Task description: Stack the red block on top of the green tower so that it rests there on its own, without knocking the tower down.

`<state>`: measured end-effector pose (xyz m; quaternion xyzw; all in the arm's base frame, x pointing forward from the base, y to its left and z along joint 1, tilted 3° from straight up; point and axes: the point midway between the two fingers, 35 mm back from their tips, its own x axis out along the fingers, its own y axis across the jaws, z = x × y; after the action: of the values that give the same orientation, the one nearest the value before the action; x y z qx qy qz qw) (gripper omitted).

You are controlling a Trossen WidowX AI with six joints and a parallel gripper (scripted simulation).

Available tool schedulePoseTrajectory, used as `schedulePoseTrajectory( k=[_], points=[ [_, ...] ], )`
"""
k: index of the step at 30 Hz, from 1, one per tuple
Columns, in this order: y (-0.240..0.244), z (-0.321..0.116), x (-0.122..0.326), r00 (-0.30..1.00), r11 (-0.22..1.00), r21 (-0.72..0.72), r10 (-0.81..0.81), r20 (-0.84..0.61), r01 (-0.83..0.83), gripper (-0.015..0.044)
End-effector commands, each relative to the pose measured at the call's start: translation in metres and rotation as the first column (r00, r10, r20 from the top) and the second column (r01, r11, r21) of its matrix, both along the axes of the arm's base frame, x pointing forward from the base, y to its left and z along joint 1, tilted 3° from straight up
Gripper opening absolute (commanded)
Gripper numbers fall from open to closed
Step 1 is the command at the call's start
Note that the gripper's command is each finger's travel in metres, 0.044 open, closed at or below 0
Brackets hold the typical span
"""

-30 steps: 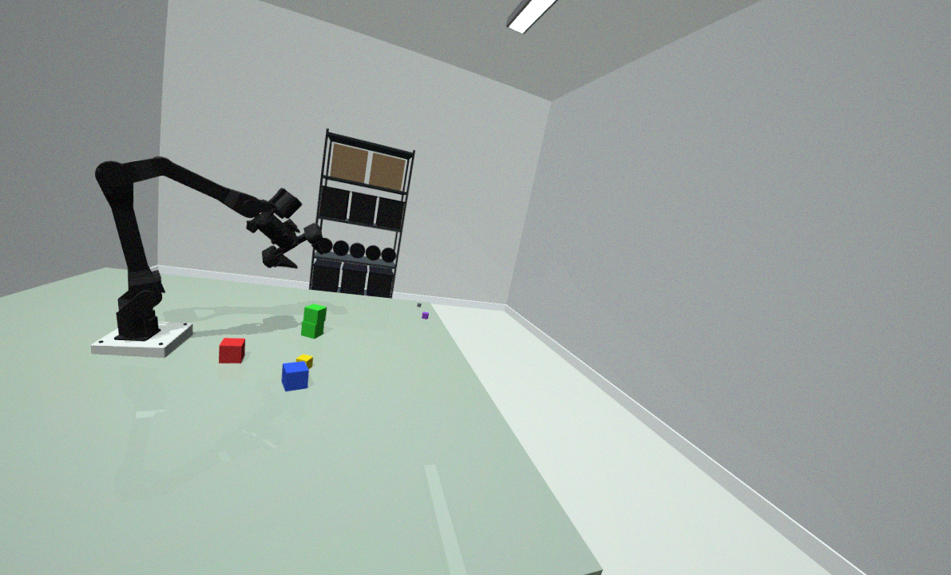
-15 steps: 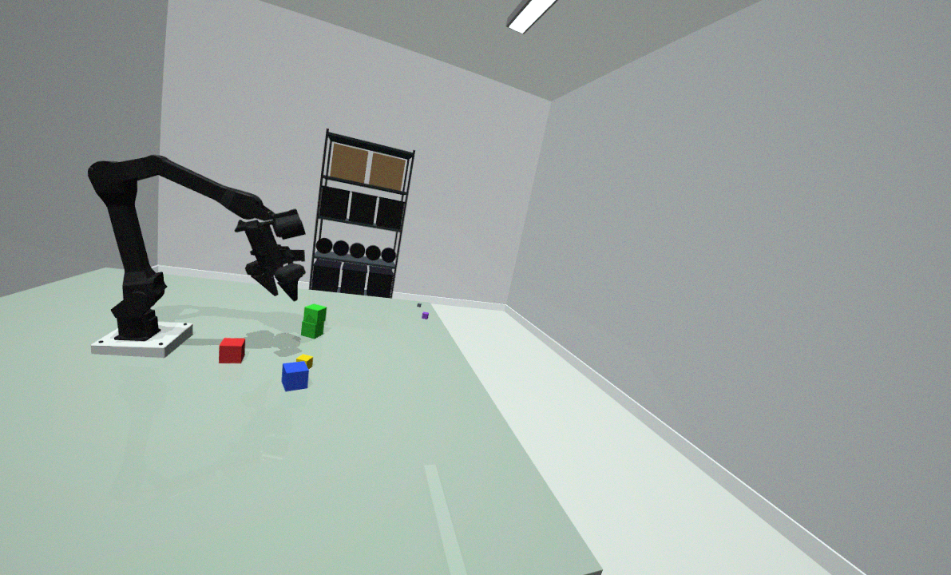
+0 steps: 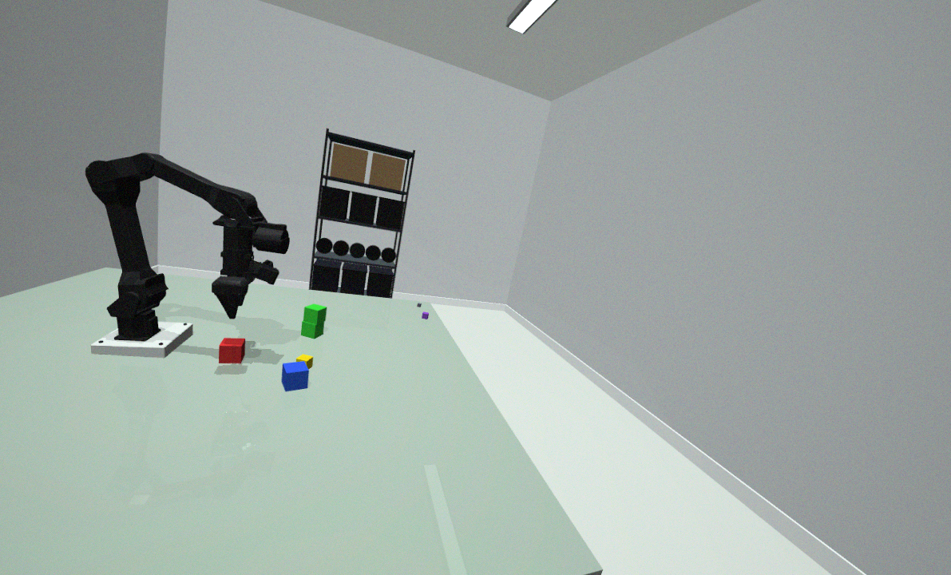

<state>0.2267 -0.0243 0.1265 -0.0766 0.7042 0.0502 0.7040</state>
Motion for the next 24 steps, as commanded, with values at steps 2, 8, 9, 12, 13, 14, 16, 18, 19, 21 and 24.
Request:
schedulePoseTrajectory(
  k=[2, 8, 9, 12, 13, 14, 16, 18, 19, 21, 24],
  points=[
    [-0.004, 0.001, -0.004, 0.999, 0.999, -0.009, -0.032, -0.015, 0.032, 0.0440],
    [-0.005, -0.015, -0.002, 0.999, 0.999, -0.009, -0.032, -0.015, 0.032, 0.0440],
    [-0.006, -0.021, -0.002, 0.999, 0.999, -0.009, -0.032, -0.015, 0.032, 0.0440],
    [-0.007, -0.042, -0.003, 0.999, 0.999, -0.009, -0.032, -0.015, 0.032, 0.0440],
    [-0.007, -0.049, -0.003, 0.999, 0.999, -0.009, -0.032, -0.015, 0.032, 0.0440],
    [-0.008, -0.055, -0.004, 0.999, 0.999, -0.009, -0.032, -0.015, 0.032, 0.0440],
    [-0.009, -0.059, -0.004, 0.999, 0.999, -0.009, -0.032, -0.015, 0.032, 0.0440],
    [-0.009, -0.059, -0.003, 0.999, 0.999, -0.009, -0.032, -0.015, 0.032, 0.0440],
    [-0.010, -0.059, -0.003, 0.999, 0.999, -0.009, -0.032, -0.015, 0.032, 0.0440],
    [-0.010, -0.059, -0.003, 0.999, 0.999, -0.009, -0.032, -0.015, 0.032, 0.0440],
    [-0.010, -0.062, -0.003, 0.999, 0.999, -0.009, -0.032, -0.015, 0.032, 0.0440]
  ],
)
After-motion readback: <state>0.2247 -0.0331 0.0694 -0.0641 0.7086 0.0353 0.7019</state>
